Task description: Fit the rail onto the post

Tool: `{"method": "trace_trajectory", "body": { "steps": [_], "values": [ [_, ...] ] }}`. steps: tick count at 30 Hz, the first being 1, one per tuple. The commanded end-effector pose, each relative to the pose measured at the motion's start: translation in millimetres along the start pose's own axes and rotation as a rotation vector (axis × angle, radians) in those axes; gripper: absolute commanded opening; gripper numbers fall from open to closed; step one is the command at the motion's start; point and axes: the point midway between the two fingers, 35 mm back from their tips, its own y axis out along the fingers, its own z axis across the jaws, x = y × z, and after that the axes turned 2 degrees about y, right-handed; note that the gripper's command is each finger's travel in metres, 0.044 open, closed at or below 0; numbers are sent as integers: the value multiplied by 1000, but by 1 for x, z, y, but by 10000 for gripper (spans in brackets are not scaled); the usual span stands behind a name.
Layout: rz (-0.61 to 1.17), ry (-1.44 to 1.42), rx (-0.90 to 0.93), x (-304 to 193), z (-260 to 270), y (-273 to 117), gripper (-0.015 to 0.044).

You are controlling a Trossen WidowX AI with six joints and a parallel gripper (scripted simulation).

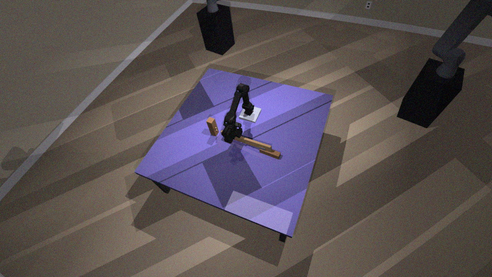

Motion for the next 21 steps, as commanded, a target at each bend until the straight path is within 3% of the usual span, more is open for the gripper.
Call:
{"method": "trace_trajectory", "body": {
  "steps": [1,21],
  "values": [
    [-7,-5,-17,1,-5,-7,0],
    [-7,-5,-17,1,-7,-17,0]
  ]
}}
